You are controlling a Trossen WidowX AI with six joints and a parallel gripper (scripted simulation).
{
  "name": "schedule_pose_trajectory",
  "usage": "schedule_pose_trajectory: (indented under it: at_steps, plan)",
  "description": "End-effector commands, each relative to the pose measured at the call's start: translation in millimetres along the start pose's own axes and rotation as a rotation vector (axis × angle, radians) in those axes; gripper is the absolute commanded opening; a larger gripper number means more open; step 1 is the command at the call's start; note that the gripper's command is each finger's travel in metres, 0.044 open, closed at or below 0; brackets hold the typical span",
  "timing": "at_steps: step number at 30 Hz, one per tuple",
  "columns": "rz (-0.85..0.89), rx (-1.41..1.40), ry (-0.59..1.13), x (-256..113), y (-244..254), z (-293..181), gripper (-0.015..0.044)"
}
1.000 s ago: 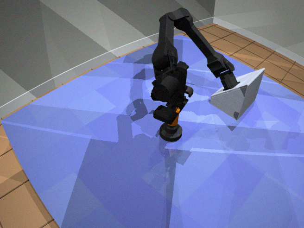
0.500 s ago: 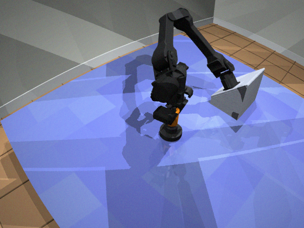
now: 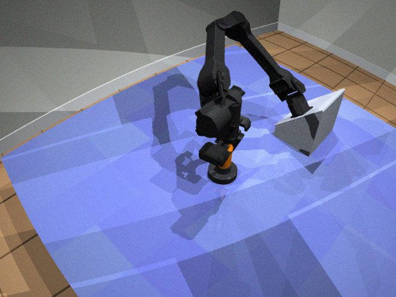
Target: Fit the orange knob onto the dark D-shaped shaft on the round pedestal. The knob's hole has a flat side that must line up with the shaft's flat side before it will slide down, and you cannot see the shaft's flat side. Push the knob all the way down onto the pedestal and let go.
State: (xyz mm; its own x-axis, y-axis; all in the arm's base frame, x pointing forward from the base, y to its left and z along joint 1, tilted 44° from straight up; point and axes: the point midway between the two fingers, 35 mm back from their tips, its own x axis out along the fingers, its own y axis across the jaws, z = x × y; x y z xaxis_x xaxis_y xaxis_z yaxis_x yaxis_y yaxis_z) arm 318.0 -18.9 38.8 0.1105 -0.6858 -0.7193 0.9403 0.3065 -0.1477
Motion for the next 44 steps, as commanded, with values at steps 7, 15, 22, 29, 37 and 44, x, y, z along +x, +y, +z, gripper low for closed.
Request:
schedule_pose_trajectory:
  at_steps: [7, 15, 22, 29, 37, 44]
  plan:
    - [0.0, 0.0, 0.0, -1, 0, 0, 0.0079]
    - [0.0, 0.0, 0.0, -1, 0, 0, 0.0289]
    - [0.0, 0.0, 0.0, -1, 0, 0, 0.044]
    - [0.002, 0.0, 0.004, -23, 3, -1, 0.044]
    - [0.001, -0.002, 0.004, -97, 3, -2, 0.044]
    - [0.001, -0.002, 0.004, -97, 4, -3, 0.044]
